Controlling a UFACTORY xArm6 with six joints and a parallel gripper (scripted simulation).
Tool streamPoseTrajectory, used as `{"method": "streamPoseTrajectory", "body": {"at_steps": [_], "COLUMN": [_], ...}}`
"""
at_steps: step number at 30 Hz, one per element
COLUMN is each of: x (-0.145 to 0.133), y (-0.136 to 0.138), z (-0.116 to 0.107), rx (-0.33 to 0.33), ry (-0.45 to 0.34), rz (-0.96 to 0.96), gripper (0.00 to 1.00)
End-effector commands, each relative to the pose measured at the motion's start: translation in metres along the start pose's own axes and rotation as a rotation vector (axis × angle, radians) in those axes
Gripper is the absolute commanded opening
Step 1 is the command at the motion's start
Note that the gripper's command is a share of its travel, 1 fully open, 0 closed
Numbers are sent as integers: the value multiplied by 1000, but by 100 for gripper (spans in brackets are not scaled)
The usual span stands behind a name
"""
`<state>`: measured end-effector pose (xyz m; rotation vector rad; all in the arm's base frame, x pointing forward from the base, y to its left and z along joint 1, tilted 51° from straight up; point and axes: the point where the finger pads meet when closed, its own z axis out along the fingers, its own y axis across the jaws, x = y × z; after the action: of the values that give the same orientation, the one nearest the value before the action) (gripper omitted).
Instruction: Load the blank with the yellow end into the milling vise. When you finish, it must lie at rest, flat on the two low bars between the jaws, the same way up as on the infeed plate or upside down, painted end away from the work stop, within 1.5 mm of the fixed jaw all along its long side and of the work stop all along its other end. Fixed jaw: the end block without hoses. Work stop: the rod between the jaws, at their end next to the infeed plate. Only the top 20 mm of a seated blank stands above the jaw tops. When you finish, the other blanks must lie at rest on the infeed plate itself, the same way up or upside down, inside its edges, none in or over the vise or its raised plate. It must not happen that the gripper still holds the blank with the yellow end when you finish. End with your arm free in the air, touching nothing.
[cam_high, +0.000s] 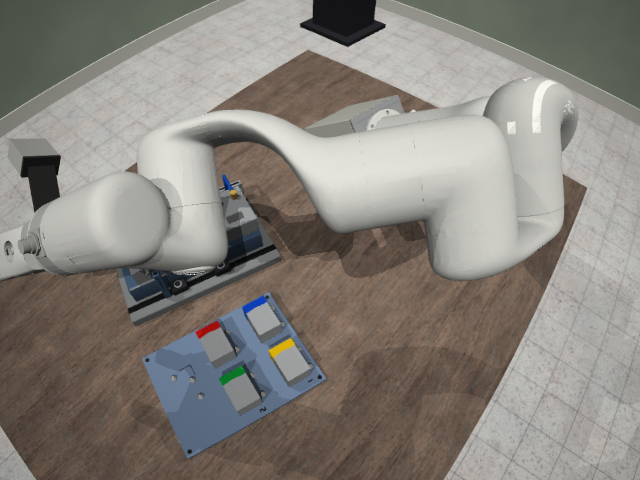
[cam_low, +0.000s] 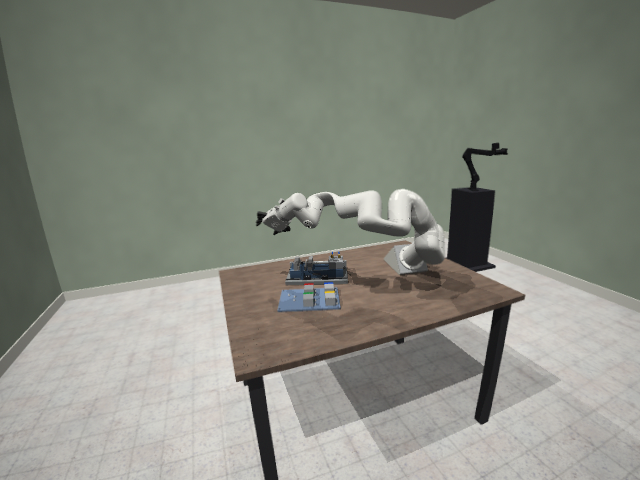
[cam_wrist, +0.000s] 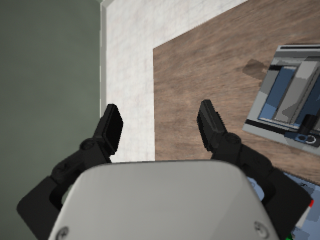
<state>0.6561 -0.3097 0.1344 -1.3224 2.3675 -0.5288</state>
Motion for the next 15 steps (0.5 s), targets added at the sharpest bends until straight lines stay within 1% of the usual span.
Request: {"method": "streamPoseTrajectory", "body": {"at_steps": [1,2,11,15], "x": [4,1,-6,-6], "y": [0,0,13,13], "z": [-3,-5,-35,-35], "rx": [-23,-18,-159,-159], "ry": [-43,-25,-176,-176], "rz": [-2,3,12,12], "gripper": [100,100,100,100]}}
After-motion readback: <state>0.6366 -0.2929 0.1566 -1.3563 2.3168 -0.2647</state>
